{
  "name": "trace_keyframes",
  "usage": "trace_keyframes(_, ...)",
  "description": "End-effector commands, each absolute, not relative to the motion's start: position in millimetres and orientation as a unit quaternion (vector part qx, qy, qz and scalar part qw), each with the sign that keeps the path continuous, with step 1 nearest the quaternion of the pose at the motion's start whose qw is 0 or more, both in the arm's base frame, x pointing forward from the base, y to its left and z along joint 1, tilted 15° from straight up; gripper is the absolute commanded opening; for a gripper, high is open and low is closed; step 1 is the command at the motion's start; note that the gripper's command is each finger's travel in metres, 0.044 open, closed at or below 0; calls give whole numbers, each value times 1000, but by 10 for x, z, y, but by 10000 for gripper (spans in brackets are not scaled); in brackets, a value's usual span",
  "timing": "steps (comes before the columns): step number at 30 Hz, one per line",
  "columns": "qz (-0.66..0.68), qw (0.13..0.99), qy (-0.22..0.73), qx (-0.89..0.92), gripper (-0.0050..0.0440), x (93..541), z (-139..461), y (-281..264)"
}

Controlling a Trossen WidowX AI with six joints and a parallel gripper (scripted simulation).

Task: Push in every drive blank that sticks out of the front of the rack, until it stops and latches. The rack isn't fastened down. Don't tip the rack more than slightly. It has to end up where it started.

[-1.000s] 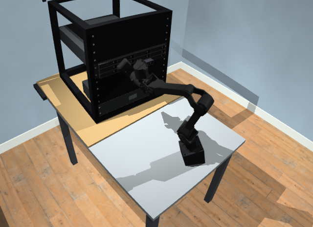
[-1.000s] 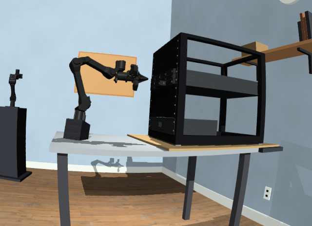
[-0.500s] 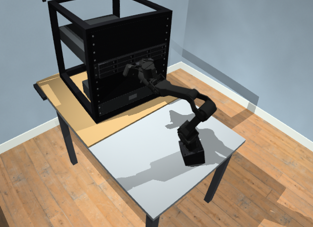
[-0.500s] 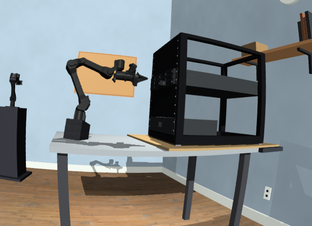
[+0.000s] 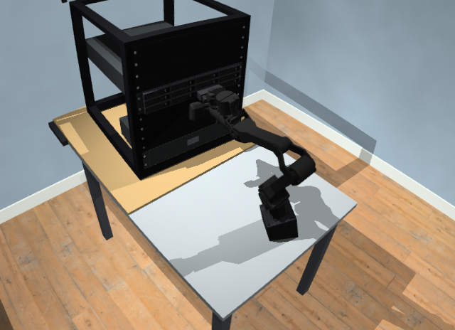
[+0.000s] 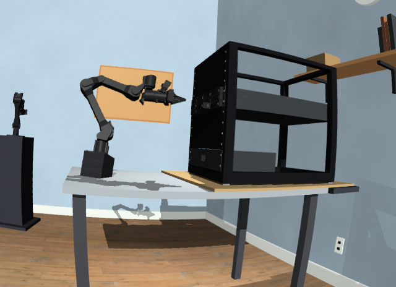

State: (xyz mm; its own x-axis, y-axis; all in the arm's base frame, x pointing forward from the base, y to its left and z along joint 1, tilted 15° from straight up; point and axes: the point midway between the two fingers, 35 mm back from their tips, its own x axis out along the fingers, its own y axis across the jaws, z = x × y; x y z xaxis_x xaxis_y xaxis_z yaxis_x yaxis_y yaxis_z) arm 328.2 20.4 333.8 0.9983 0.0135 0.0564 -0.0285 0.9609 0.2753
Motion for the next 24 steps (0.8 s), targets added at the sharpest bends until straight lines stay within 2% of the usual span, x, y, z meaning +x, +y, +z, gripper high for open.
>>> trace_keyframes(1, 8, 995, -29, 94, -50, 3224, 3313, 130)
trace_keyframes(24, 0, 1000, -25, 0, -50, 3157, 3229, 0)
